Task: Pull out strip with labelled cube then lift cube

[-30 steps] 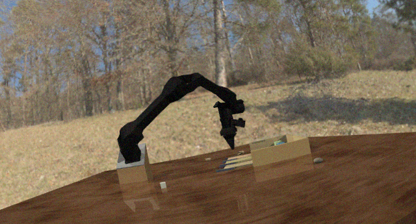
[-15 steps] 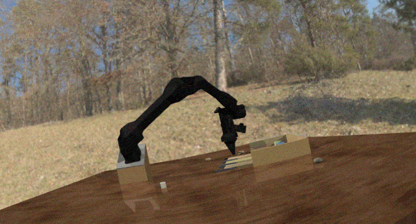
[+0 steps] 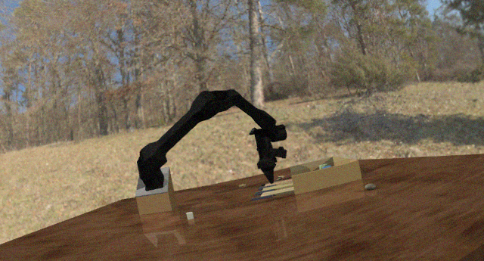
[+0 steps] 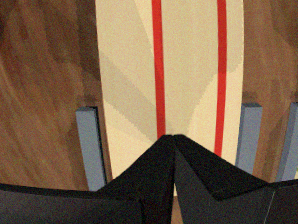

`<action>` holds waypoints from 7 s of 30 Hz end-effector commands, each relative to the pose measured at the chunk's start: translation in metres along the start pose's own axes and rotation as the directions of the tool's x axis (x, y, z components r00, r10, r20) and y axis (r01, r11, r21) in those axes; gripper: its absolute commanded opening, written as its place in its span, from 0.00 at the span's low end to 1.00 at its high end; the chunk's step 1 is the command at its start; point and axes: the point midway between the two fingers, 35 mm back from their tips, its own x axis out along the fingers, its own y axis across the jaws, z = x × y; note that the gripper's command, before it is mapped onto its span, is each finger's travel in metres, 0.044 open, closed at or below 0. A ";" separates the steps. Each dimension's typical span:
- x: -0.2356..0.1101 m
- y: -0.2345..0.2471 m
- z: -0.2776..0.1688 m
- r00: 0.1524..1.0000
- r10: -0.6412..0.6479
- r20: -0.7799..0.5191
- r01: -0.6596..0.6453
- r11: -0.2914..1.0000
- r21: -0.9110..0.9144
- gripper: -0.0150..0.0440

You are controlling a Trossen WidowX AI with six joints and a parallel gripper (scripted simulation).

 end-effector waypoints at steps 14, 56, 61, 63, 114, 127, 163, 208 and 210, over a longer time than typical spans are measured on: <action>0.003 -0.001 -0.001 1.000 -0.004 0.000 0.004 1.000 -0.007 0.25; 0.006 0.000 0.000 1.000 -0.004 0.000 0.004 1.000 -0.007 0.25; 0.007 0.000 0.000 1.000 -0.004 0.000 0.004 1.000 -0.007 0.25; 0.007 0.000 0.000 1.000 -0.004 0.000 0.004 1.000 -0.007 0.25; 0.010 0.002 -0.059 1.000 -0.004 -0.002 0.004 1.000 -0.009 0.25; 0.011 0.002 -0.078 1.000 -0.004 -0.003 0.004 1.000 -0.009 0.25; 0.011 0.003 -0.134 1.000 -0.003 -0.006 0.003 1.000 -0.011 0.25; 0.010 0.004 -0.190 1.000 -0.001 -0.008 0.001 1.000 -0.013 0.25; 0.010 0.004 -0.190 1.000 -0.001 -0.008 0.001 1.000 -0.013 0.25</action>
